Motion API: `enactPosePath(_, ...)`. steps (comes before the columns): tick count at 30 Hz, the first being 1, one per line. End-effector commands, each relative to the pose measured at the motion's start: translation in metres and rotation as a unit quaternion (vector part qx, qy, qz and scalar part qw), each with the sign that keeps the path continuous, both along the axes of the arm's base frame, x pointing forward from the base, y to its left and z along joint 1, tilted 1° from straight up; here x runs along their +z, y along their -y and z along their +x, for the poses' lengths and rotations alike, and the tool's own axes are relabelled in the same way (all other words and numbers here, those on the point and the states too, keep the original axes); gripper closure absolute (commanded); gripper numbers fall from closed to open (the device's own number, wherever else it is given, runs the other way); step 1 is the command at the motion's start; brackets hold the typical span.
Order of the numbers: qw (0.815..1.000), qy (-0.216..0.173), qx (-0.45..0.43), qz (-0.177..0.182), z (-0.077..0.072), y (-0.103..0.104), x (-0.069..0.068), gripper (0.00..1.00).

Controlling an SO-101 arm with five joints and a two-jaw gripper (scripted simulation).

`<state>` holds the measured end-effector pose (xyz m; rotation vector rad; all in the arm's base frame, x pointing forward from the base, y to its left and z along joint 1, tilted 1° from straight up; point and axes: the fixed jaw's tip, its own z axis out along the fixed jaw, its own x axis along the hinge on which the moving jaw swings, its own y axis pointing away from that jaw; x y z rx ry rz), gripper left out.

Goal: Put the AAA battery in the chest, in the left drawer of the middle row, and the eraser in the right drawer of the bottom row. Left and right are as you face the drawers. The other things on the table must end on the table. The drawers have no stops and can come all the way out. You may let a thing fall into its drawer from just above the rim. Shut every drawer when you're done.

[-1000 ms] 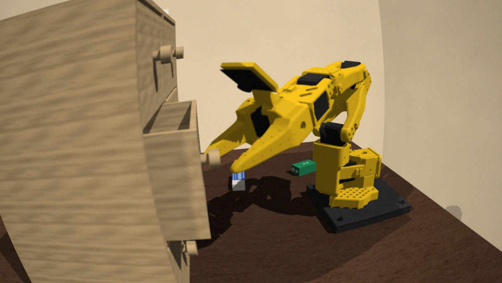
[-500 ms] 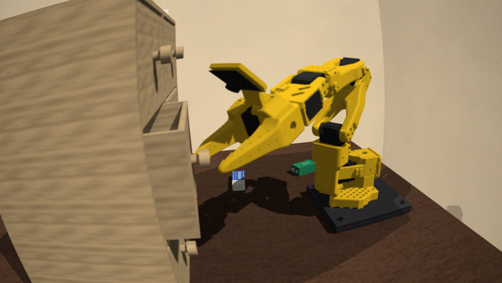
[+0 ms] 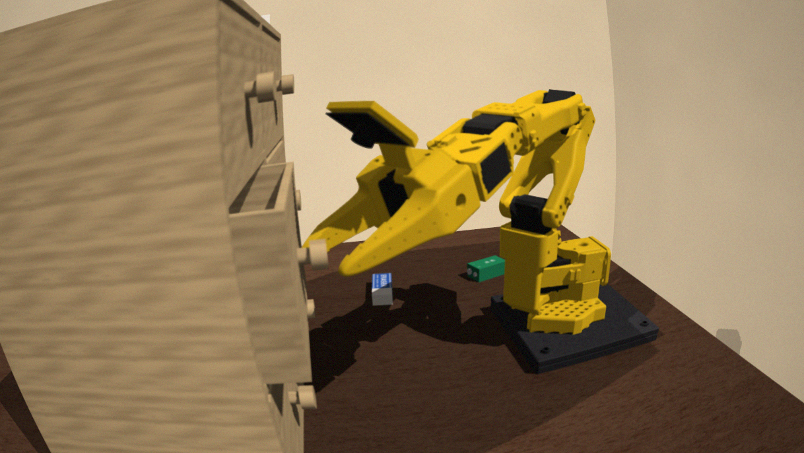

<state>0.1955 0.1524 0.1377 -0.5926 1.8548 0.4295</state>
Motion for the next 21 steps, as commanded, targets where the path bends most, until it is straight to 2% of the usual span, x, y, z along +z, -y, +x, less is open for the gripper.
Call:
enactPosePath(1,1.000,0.002,-0.017,0.007,0.0064,0.0051,0.0030,0.79)
enactPosePath(21,1.000,0.002,-0.017,0.007,0.0064,0.0051,0.0030,0.91)
